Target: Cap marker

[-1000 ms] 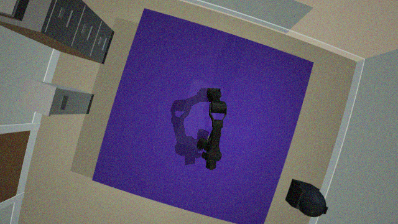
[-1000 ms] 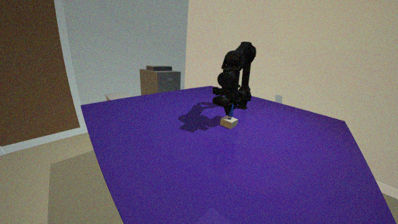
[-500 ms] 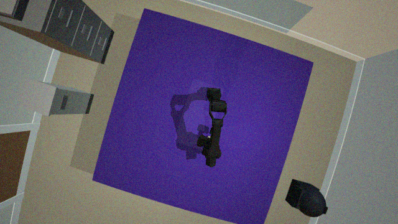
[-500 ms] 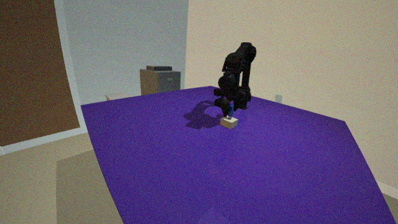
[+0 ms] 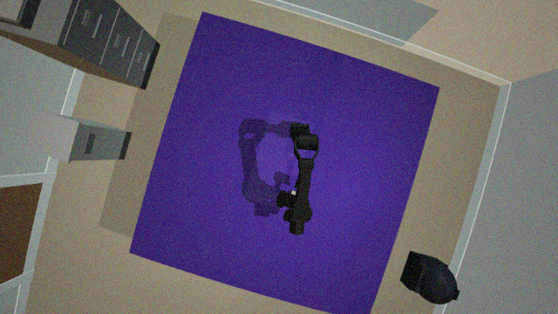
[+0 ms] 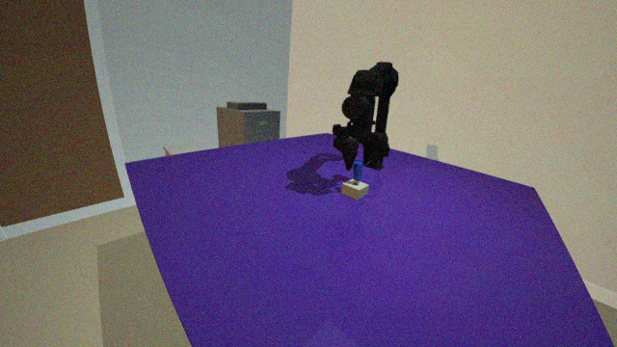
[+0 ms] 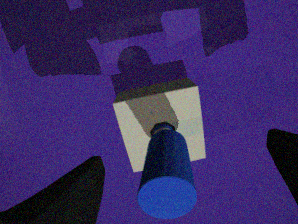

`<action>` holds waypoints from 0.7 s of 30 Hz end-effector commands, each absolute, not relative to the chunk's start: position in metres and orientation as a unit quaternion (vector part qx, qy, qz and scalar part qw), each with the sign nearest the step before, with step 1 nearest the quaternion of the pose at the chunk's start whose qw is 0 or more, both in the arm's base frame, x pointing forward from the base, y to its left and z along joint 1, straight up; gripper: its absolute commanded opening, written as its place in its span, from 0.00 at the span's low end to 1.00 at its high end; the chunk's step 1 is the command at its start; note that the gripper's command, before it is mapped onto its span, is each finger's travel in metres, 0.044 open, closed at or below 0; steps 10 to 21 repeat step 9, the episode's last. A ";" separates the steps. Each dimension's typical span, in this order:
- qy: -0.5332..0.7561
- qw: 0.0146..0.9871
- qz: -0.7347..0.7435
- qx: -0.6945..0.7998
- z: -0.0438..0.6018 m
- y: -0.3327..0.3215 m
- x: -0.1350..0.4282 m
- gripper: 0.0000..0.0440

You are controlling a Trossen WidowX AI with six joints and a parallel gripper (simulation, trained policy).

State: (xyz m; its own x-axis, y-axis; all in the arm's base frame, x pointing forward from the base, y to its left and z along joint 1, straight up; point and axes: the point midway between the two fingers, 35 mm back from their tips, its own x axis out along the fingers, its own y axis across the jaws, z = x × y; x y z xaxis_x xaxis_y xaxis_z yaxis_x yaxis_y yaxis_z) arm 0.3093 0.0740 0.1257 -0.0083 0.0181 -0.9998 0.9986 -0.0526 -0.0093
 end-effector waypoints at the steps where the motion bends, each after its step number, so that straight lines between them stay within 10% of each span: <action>1: 0.490 0.484 -0.500 0.525 0.138 0.075 0.311 1.00; 21: 0.484 0.493 -0.486 0.535 0.154 0.073 0.310 1.00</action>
